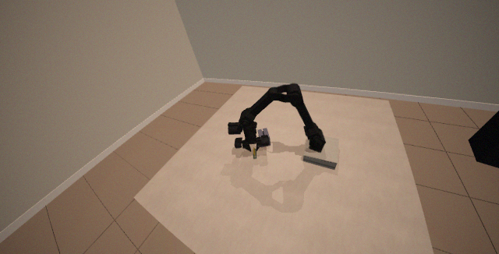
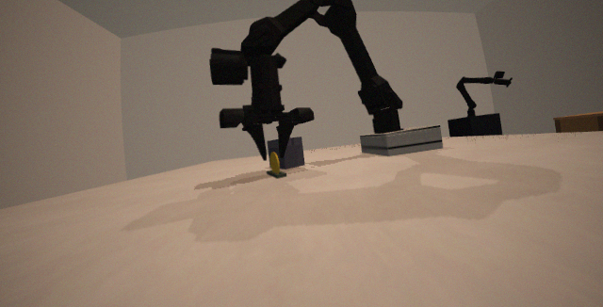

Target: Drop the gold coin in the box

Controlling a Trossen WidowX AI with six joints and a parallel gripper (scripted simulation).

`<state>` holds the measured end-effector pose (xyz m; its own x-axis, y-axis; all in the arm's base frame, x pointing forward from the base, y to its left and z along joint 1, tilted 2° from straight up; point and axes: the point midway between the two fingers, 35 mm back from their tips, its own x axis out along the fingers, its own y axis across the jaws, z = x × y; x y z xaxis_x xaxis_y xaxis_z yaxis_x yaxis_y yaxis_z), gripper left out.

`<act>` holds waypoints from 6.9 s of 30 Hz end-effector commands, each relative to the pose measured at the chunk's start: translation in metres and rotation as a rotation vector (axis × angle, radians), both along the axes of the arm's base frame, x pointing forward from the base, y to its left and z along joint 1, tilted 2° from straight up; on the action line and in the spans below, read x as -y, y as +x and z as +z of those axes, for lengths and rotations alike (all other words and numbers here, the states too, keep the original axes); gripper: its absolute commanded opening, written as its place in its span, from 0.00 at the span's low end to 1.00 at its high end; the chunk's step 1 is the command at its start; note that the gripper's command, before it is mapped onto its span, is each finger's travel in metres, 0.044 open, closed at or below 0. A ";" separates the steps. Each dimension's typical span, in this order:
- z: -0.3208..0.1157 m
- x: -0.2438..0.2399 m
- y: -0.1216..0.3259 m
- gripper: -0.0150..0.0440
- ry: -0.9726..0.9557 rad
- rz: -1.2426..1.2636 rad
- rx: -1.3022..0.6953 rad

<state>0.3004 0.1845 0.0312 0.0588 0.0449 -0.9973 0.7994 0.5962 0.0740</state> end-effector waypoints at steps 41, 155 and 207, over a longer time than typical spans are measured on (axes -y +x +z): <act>0.004 0.000 0.002 0.25 -0.004 0.003 0.001; 0.057 0.116 -0.001 0.25 -0.027 0.160 0.006; 0.112 0.118 -0.008 1.00 -0.028 0.155 0.001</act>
